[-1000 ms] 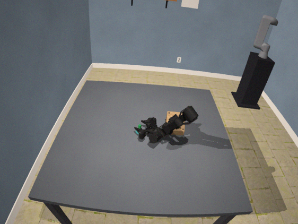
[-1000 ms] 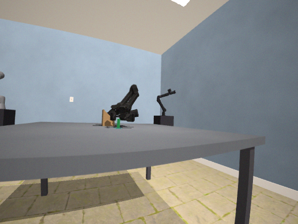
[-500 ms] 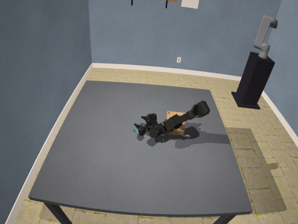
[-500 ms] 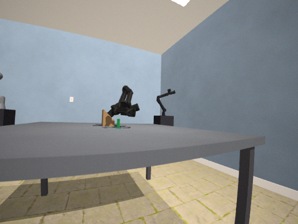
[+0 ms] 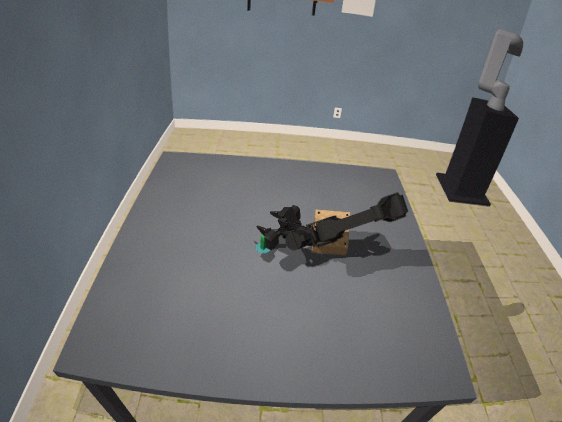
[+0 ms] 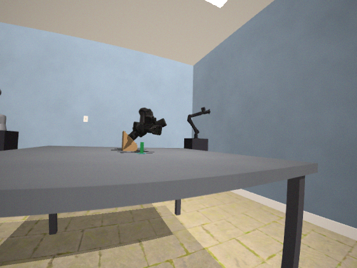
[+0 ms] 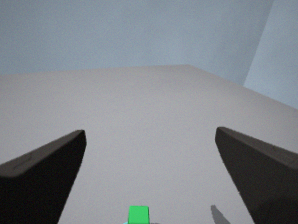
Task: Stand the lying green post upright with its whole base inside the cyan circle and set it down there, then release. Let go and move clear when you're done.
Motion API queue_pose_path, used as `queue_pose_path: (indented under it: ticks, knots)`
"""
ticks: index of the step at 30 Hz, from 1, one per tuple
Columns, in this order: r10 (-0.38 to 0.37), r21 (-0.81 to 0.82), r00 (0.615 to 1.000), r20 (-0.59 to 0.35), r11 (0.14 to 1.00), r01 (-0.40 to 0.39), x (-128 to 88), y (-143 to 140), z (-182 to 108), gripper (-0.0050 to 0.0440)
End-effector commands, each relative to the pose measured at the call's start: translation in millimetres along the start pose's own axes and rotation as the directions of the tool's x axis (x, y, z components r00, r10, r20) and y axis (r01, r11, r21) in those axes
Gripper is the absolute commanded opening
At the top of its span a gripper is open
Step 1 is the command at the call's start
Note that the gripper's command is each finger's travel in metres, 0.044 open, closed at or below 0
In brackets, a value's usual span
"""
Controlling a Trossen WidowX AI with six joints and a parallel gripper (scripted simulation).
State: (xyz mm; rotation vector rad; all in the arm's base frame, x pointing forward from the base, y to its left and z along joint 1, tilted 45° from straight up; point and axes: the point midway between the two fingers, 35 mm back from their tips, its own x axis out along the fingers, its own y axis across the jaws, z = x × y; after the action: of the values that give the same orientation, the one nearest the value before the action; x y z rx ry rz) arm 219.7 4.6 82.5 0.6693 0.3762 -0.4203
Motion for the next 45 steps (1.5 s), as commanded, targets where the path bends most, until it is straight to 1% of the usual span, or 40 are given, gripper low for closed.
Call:
queue_pose_path:
  ticks: [1,3,6,9,11,13,16,19,22,25,28,30,32,35,38,41,45]
  knots:
    - [0.012,-0.004,1.0,-0.01,1.0,-0.012,-5,3,8,0.04]
    - [-0.01,-0.041,0.999,-0.036,0.999,0.008,-4,2,8,0.04]
    - [-0.091,-0.156,0.988,-0.126,0.985,0.07,0,-2,5,0.04]
    - [-0.166,-0.26,0.961,-0.219,0.96,0.106,2,-5,4,0.04]
    - [-0.214,-0.32,0.935,-0.283,0.94,0.118,4,-8,4,0.04]
    - [-0.214,-0.32,0.935,-0.283,0.94,0.118,4,-8,4,0.04]
    - [-0.278,-0.393,0.883,-0.379,0.912,0.118,5,-11,3,0.04]
    - [-0.329,-0.446,0.816,-0.476,0.89,0.098,5,-14,2,0.04]
    - [-0.363,-0.475,0.737,-0.57,0.878,0.065,5,-16,3,0.04]
    - [-0.376,-0.478,0.649,-0.661,0.878,0.021,5,-17,4,0.04]
    - [-0.367,-0.456,0.556,-0.746,0.89,-0.025,5,-17,6,0.04]
    - [-0.367,-0.456,0.556,-0.746,0.89,-0.025,5,-17,6,0.04]
    - [-0.347,-0.427,0.493,-0.797,0.902,-0.056,5,-17,9,0.04]
    - [-0.298,-0.364,0.402,-0.866,0.926,-0.098,6,-15,14,0.04]
    - [-0.225,-0.278,0.317,-0.921,0.951,-0.132,8,-13,21,0.04]
    - [-0.132,-0.174,0.244,-0.961,0.972,-0.158,12,-11,30,0.04]
    - [0.008,-0.024,0.176,-0.984,0.984,-0.178,19,-9,45,0.04]
